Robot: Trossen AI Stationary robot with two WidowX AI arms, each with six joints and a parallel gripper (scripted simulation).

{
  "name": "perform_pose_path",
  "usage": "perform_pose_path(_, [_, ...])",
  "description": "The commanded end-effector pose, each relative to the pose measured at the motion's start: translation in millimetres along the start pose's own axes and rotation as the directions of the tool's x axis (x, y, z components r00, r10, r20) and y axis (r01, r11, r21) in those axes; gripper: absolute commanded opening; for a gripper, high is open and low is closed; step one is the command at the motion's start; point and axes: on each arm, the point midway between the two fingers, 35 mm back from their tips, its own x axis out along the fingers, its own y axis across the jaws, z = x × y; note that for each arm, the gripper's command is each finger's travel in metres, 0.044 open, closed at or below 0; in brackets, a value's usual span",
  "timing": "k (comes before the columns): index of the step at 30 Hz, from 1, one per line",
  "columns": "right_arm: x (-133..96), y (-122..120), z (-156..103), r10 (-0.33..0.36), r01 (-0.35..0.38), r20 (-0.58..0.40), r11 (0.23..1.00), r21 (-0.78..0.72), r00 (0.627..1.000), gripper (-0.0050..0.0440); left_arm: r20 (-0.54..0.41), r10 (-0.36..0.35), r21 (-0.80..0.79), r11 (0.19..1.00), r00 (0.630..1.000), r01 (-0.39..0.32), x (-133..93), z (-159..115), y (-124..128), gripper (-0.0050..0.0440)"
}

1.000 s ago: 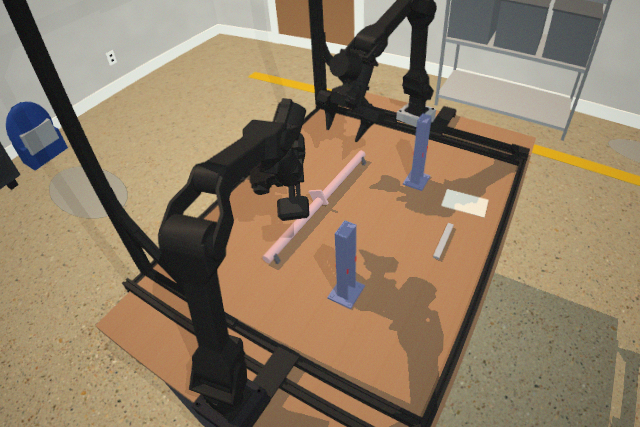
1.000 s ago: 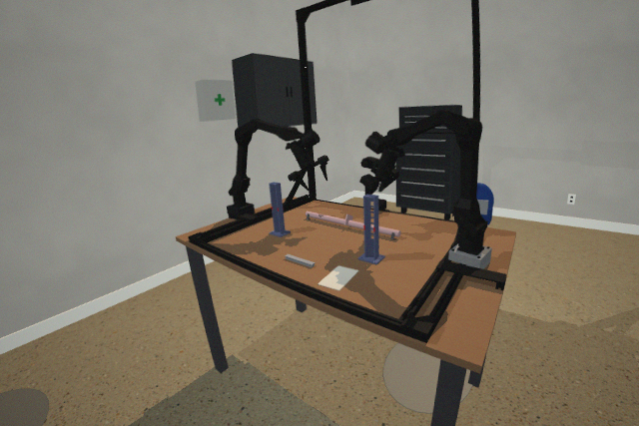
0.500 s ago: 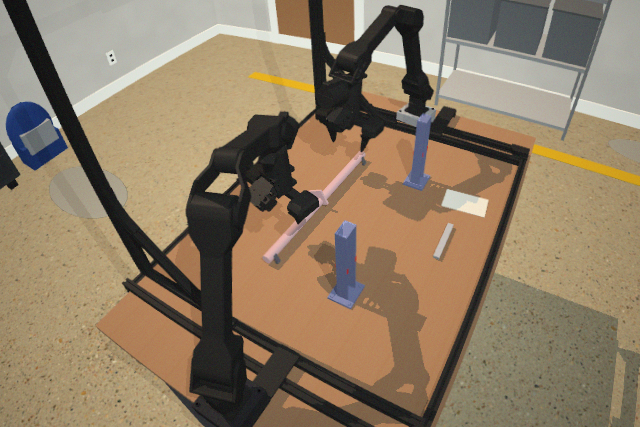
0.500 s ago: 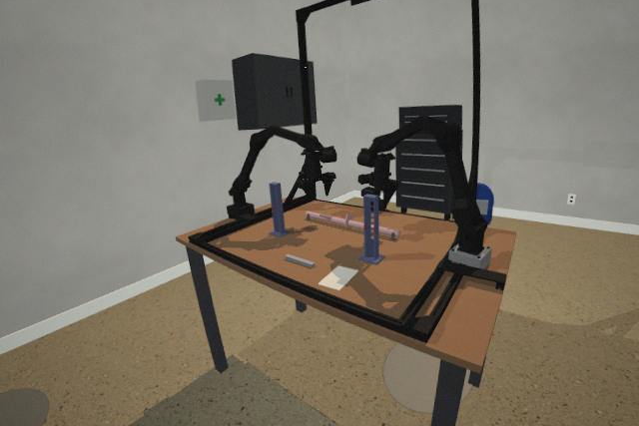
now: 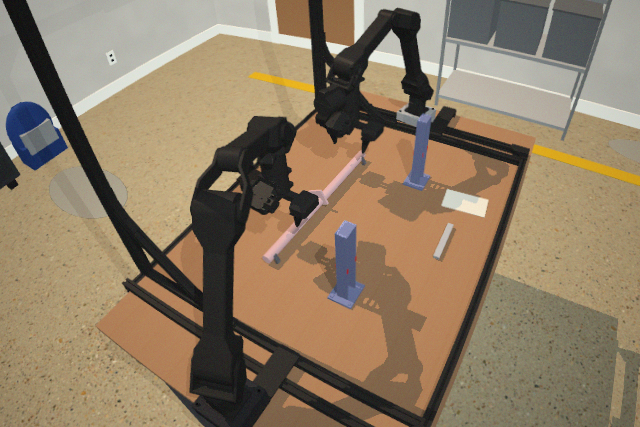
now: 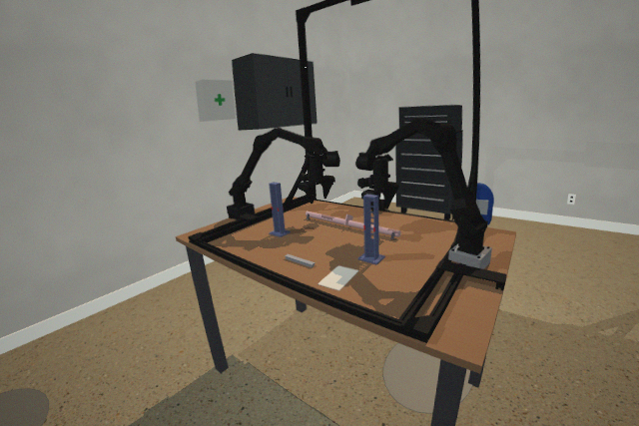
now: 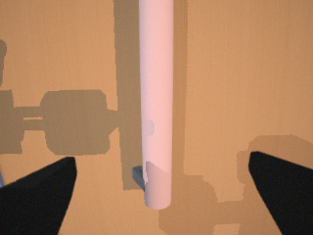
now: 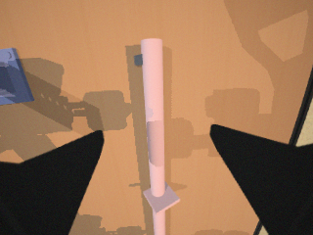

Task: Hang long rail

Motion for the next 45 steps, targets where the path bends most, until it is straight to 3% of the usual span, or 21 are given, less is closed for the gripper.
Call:
perform_pose_path(1, [0.9, -0.7, -1.3, 0.002, -0.002, 0.001, 1.0, -0.009, 1.0, 0.044, -0.006, 0.001, -0.003, 1.0, 1.0, -0.001, 1.6, 0.5, -0.3, 0.044])
perform_pose_path(12, [6.5, -0.9, -1.8, 0.002, -0.002, 0.001, 1.0, -0.009, 1.0, 0.044, -0.006, 0.001, -0.003, 1.0, 1.0, -0.001, 7.3, 1.1, -0.4, 0.044])
perform_pose_path(45, [55.6, -1.2, -2.6, 0.002, -0.002, 0.001, 1.0, -0.009, 1.0, 0.044, -0.006, 0.001, -0.003, 1.0, 1.0, -0.001, 56.4, 1.7, -0.5, 0.044])
